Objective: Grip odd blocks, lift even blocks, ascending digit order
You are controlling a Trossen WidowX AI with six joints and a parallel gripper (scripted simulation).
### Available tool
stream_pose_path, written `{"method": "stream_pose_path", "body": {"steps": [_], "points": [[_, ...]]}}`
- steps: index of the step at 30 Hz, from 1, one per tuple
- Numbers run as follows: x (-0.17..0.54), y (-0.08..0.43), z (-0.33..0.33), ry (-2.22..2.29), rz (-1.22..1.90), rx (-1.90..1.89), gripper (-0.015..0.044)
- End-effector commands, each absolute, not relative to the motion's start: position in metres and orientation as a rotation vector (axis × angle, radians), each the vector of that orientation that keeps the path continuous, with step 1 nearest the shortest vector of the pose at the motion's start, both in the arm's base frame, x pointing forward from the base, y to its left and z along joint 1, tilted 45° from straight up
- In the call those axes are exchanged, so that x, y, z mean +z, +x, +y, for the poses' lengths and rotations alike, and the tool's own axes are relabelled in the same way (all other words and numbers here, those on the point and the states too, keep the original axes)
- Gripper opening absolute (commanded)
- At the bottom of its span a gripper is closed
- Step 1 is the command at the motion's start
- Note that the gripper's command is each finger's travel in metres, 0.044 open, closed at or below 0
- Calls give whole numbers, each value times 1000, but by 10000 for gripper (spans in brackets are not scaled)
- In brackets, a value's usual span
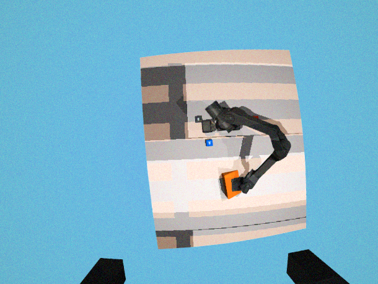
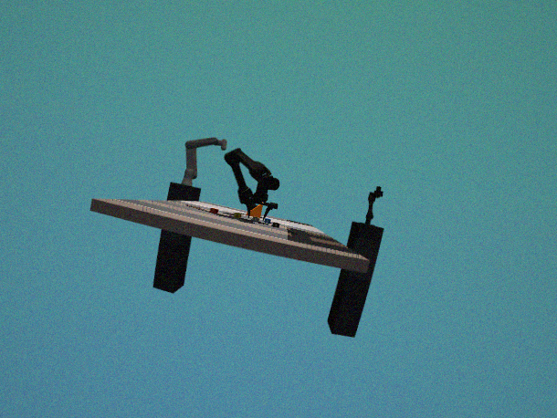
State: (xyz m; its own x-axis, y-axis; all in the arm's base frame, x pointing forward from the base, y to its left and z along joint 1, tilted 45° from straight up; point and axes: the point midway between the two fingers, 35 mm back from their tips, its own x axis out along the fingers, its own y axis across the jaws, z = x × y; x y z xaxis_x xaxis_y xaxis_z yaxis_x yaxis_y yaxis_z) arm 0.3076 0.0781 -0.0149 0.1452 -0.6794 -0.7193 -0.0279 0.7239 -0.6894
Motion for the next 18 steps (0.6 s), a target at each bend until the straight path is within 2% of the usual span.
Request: {"method": "stream_pose_path", "body": {"steps": [1, 11, 18], "points": [[-15, 308, 78, -652, 1361, -517, 400], [11, 302, 103, -651, 1361, -516, 400], [62, 293, 152, -650, 1363, -514, 216]]}}
